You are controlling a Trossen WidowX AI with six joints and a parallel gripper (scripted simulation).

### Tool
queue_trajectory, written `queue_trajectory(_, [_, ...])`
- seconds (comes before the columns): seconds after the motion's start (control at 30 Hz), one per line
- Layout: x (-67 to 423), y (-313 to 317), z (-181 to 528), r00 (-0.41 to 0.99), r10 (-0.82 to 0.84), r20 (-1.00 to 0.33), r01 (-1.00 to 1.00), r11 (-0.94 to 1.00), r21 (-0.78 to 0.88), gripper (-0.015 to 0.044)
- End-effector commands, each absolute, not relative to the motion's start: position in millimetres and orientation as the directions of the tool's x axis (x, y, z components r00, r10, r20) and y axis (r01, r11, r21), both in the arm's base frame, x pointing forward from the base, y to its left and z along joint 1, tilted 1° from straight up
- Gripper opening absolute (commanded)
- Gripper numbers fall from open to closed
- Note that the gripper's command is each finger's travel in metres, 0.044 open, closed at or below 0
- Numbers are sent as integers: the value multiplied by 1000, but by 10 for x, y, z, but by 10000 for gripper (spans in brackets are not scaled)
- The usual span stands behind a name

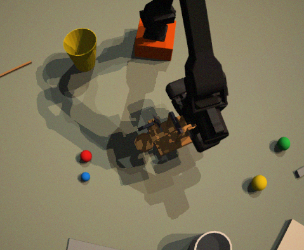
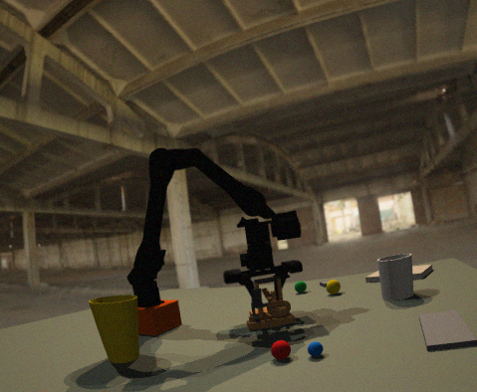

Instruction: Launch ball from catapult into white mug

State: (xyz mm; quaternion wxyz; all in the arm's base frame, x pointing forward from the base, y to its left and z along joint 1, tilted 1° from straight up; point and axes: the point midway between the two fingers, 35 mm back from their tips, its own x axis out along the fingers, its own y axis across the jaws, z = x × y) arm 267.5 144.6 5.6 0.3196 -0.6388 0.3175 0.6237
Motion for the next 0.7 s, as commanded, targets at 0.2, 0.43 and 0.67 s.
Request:
queue_trajectory(0.2, [2678,1457,446,22,-6,-1000,-804,-594,-14,6])
queue_trajectory(0.43, [2667,1452,557,21,-7,-1000,-818,-576,-13,0])
queue_trajectory(0.67, [2669,1452,550,21,-8,-1000,-930,-368,-17,0])
